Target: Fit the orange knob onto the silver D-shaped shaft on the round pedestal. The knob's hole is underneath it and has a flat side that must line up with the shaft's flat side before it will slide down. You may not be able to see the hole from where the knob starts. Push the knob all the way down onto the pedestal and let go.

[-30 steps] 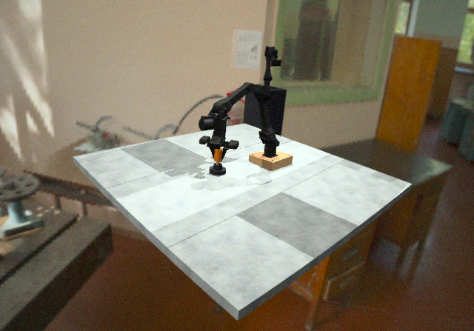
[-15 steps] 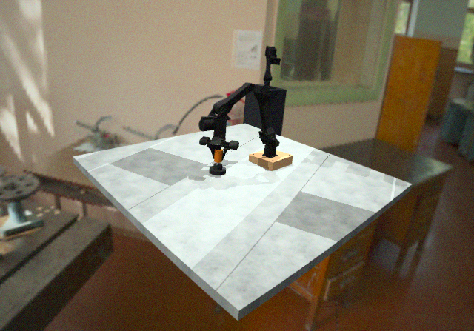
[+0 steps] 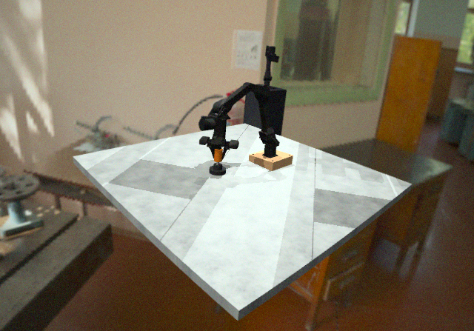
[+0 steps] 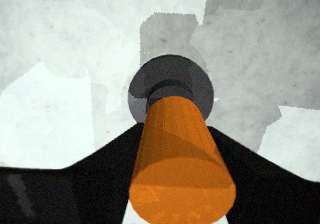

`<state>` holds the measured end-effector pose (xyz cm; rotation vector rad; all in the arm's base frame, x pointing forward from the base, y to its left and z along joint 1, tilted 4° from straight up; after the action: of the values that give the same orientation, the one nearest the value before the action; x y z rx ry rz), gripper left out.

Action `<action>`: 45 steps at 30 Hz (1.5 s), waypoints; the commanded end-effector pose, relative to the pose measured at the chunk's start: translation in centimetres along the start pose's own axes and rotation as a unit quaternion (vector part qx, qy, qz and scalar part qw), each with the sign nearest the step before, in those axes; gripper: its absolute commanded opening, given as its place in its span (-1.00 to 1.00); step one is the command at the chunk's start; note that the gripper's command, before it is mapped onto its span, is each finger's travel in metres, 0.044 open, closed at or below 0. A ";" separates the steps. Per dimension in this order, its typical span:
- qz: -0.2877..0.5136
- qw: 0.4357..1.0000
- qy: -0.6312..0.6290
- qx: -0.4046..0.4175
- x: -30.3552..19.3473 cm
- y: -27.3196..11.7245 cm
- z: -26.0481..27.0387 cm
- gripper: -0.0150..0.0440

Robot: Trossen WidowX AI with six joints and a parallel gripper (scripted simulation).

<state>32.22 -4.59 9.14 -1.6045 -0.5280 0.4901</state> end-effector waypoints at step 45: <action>-0.002 0.981 -0.193 0.000 0.0 0.2 0.0 -0.49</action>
<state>32.29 -4.62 9.09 -1.5209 -0.8060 0.7930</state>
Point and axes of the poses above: the point midway between the two fingers, 35 mm back from their tips, its own y axis out along the fingers, its own z axis across the jaws, x = y × z, the point moved 1 cm from there along -y, back along the fingers, and after that the axes turned 3 degrees about y, right-handed, at the moved point
